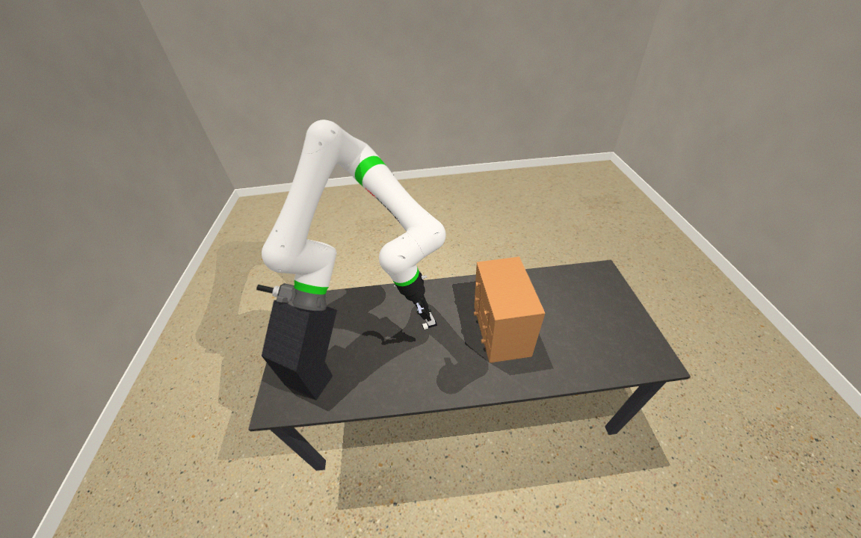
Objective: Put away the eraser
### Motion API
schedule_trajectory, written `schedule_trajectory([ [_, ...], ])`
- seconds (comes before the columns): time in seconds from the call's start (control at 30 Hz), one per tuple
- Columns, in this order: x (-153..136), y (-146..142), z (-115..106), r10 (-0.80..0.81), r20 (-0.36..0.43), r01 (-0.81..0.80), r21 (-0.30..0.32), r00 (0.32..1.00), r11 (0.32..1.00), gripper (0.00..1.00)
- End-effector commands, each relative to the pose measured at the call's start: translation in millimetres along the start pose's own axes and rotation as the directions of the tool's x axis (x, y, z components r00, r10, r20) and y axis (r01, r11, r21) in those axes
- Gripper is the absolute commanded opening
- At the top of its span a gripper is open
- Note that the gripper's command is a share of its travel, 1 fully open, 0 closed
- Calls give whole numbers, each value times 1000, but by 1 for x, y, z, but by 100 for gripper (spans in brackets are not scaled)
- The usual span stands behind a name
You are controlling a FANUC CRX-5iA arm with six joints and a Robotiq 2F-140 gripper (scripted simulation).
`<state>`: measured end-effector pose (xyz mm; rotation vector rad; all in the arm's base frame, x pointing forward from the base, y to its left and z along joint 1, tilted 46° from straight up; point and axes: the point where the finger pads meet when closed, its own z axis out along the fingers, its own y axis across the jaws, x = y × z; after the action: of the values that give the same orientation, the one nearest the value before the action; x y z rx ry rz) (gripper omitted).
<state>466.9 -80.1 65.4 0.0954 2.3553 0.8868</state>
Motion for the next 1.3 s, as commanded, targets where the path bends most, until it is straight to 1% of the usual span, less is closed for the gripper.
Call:
schedule_trajectory([
  [0.0, 7, 0, -12, 0, -116, 1, 2, 993, 1000, 0],
  [0.13, 11, 0, -19, 0, -186, 1, 2, 983, 1000, 0],
  [0.3, 14, 0, -24, 0, -232, 1, 2, 973, 1000, 0],
  [1.03, 14, 1, -25, 0, -243, 0, 3, 970, 1000, 0],
  [1.17, 13, 12, -25, 0, -243, 0, 3, 970, 1000, 0],
  [1.27, 12, 30, -24, 0, -243, 0, 3, 970, 1000, 0],
])
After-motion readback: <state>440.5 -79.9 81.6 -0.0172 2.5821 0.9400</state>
